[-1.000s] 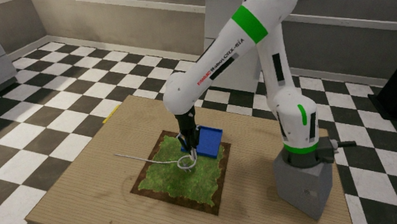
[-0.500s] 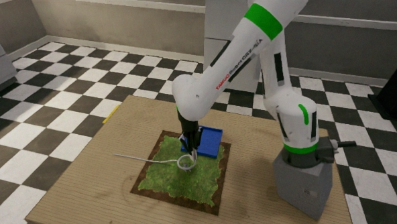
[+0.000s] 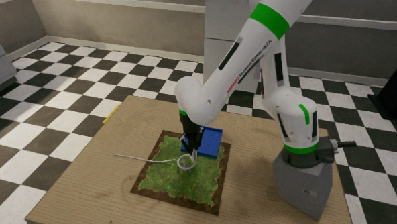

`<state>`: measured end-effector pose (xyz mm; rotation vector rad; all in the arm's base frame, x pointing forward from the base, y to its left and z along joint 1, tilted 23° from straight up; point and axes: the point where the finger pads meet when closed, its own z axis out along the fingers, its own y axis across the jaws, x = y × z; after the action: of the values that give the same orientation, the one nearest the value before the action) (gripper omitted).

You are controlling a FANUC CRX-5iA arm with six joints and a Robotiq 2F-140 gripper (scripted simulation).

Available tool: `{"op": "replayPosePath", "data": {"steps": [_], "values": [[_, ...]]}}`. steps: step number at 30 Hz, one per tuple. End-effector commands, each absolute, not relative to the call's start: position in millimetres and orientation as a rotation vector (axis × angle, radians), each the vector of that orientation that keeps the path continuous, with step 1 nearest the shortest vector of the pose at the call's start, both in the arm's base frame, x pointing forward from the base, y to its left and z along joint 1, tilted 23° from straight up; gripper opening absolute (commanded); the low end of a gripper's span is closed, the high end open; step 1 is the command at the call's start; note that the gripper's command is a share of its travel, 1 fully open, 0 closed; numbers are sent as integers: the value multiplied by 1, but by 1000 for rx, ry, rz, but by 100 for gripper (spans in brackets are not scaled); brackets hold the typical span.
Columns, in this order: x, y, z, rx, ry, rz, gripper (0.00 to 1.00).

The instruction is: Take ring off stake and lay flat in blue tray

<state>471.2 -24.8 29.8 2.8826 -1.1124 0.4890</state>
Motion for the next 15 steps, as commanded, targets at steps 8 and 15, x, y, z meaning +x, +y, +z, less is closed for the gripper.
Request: {"op": "replayPosePath", "data": {"steps": [8,15], "values": [[470,-23,30,2834,-1100,605,10],[468,-22,35,2834,-1100,605,10]]}}
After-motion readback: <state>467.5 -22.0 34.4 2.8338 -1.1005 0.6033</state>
